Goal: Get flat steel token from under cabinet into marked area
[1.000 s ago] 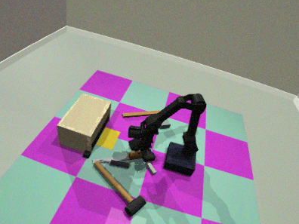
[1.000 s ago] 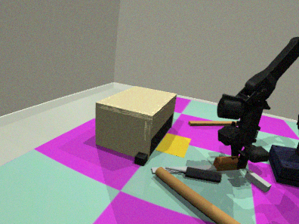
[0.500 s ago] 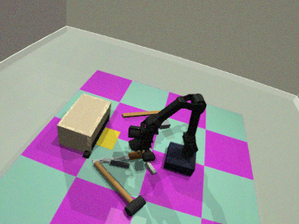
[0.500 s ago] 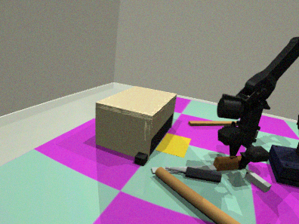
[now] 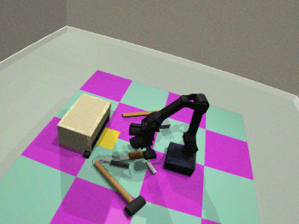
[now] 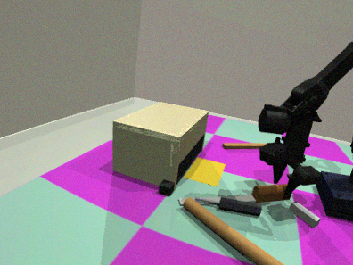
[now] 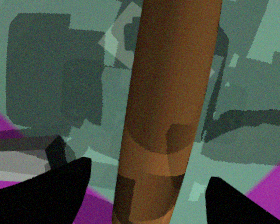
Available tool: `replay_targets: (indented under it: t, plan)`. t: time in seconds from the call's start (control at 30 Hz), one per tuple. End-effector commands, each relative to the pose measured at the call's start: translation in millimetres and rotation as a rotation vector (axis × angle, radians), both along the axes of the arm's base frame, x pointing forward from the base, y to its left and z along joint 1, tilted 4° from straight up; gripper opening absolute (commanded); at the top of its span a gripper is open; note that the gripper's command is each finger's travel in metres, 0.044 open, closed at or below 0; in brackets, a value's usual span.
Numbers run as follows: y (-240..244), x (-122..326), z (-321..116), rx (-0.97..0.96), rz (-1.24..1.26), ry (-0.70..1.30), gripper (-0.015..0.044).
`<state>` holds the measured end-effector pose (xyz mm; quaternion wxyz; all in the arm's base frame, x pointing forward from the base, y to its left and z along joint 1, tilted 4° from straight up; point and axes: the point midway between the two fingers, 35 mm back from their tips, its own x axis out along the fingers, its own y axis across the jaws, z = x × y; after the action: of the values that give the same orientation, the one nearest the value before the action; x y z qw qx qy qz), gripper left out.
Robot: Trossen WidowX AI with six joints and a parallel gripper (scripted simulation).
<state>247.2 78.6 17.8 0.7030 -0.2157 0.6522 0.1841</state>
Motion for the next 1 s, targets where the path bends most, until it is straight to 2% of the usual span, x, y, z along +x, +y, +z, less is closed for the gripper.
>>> replay_targets:
  t: [0.0,0.37,0.97]
  plan:
    - [1.0,-0.4,16.5,0.004,0.0,-0.005,0.027]
    - [1.7,-3.5,53.0,0.004,0.006,-0.005,0.027]
    - [1.6,-3.1,53.8,0.011,-0.083,-0.006,0.027]
